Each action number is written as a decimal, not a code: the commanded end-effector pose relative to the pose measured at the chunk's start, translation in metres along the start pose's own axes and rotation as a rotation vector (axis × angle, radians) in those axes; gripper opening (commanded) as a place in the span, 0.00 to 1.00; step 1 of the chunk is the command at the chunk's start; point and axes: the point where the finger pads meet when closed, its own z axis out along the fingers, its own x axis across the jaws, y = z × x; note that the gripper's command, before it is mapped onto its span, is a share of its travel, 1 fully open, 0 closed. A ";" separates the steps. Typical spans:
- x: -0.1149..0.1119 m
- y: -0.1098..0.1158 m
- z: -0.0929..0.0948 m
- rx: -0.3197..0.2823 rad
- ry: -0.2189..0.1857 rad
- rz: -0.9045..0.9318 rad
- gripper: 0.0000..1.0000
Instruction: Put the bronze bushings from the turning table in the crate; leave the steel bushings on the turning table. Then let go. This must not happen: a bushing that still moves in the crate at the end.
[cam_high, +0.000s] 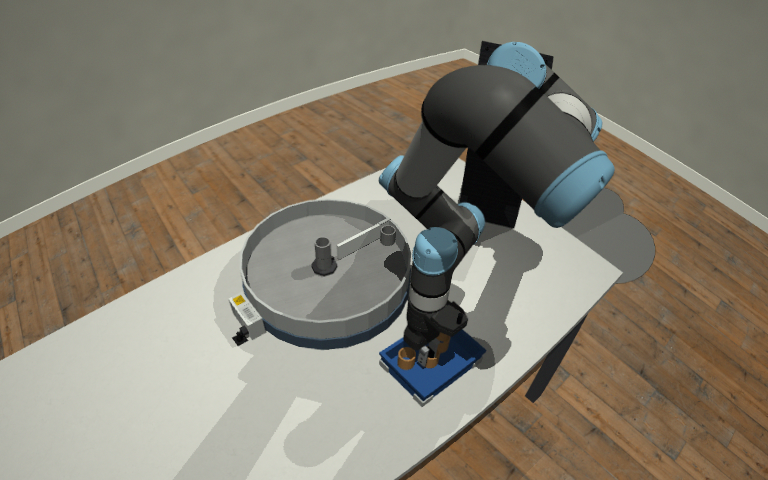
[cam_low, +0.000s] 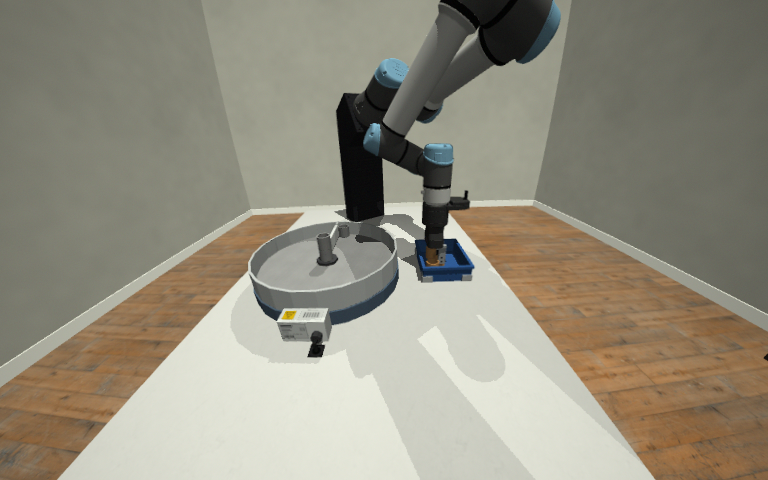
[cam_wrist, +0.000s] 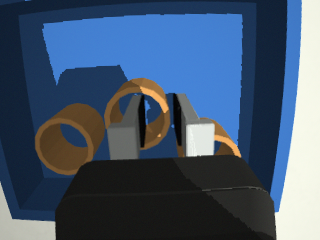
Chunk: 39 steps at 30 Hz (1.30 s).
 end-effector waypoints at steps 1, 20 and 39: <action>0.000 0.000 0.000 0.000 0.001 0.000 0.47; 0.000 0.000 -0.006 0.000 0.001 0.000 0.47; 0.000 0.000 -0.014 0.000 0.001 0.000 0.47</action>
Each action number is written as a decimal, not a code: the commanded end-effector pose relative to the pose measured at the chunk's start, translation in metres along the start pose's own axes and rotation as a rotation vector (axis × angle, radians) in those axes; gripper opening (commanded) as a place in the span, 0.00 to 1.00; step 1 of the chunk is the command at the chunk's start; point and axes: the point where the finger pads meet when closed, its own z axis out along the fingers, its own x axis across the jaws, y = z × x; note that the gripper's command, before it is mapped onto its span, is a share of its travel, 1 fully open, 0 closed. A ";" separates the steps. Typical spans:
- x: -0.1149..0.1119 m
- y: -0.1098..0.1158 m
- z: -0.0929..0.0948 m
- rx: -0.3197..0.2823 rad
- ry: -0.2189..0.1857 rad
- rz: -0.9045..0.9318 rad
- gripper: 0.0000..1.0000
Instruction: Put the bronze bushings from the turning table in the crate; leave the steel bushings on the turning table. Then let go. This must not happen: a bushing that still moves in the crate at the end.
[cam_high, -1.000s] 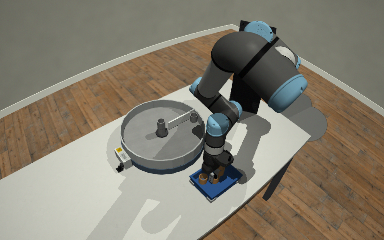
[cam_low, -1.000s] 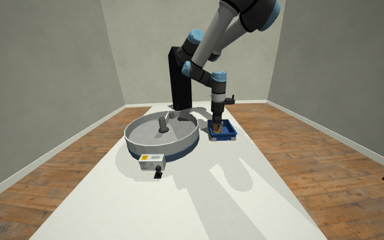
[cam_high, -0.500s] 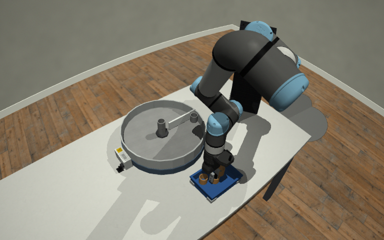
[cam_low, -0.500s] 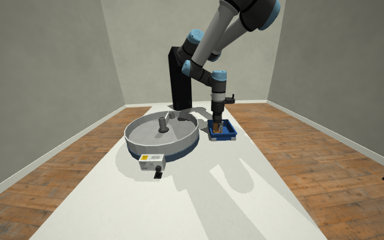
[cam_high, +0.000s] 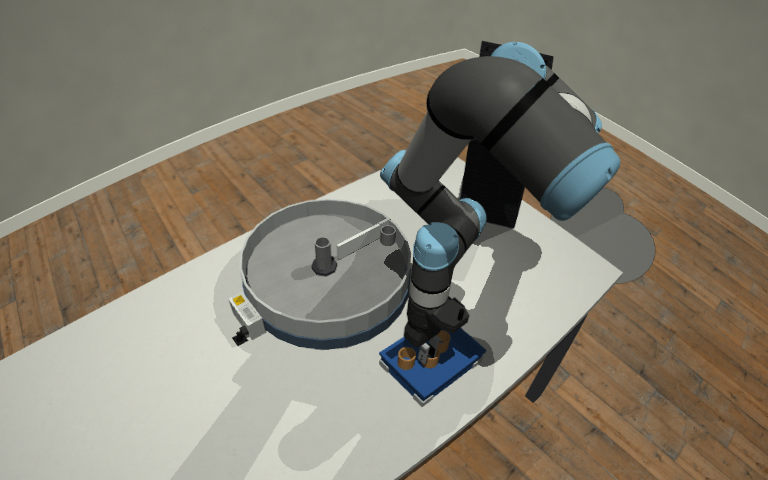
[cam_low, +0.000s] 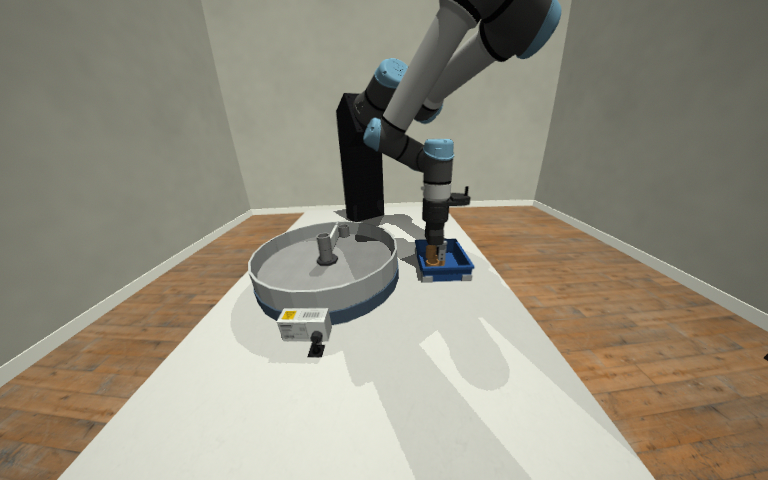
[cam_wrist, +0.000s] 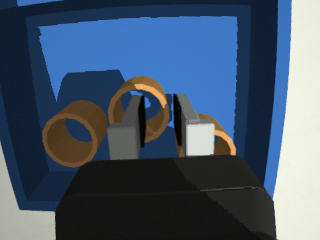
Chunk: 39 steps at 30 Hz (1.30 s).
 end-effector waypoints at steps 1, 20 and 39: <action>0.000 0.000 -0.004 0.000 0.001 0.000 0.47; 0.000 0.000 -0.011 0.000 0.001 0.000 0.47; 0.000 -0.001 -0.017 0.000 0.001 -0.001 0.47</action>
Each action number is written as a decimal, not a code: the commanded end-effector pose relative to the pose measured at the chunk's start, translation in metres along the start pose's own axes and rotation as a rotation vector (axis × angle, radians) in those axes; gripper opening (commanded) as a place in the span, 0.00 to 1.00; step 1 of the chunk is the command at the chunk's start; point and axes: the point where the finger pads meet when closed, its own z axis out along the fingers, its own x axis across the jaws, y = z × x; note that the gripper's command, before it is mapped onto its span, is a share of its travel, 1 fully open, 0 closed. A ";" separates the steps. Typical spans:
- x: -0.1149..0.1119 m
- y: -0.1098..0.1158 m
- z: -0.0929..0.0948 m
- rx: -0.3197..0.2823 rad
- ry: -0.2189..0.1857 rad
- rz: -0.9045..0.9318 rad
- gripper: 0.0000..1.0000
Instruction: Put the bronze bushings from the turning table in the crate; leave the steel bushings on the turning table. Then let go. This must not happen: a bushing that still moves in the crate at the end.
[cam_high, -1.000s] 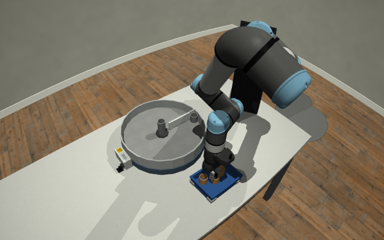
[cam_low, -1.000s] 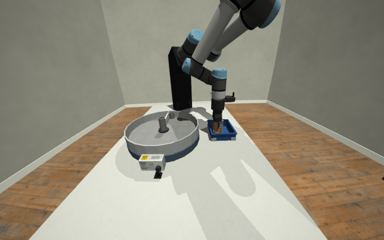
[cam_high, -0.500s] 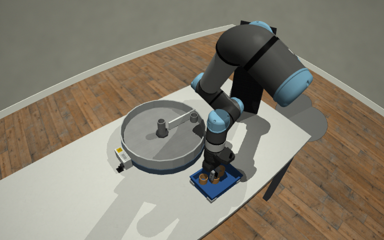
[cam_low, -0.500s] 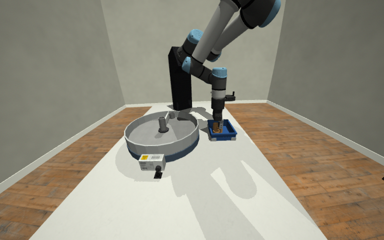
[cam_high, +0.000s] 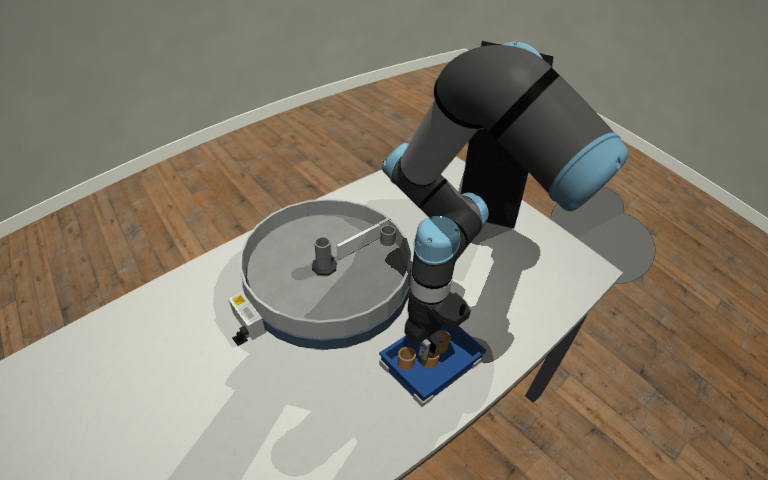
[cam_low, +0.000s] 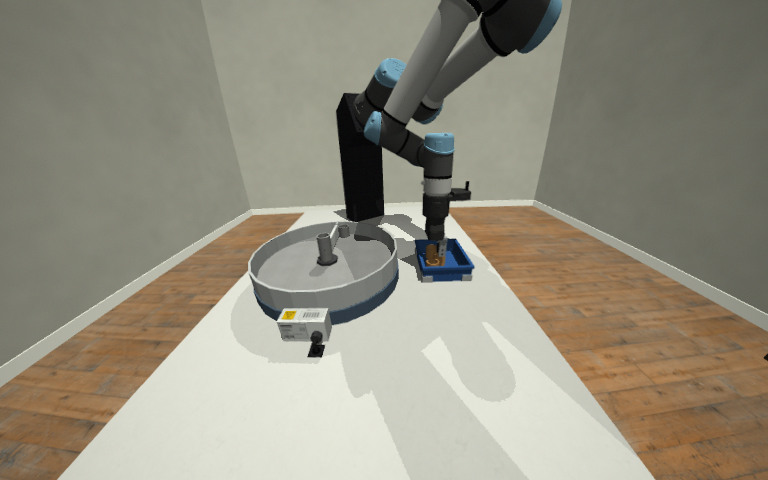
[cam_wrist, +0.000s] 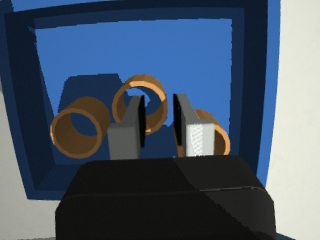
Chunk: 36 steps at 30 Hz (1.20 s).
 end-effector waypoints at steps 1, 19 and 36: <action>0.000 0.000 -0.003 0.000 0.001 0.000 0.47; 0.000 0.000 -0.062 0.000 0.001 0.000 0.47; 0.000 -0.001 -0.119 0.000 0.003 -0.001 0.47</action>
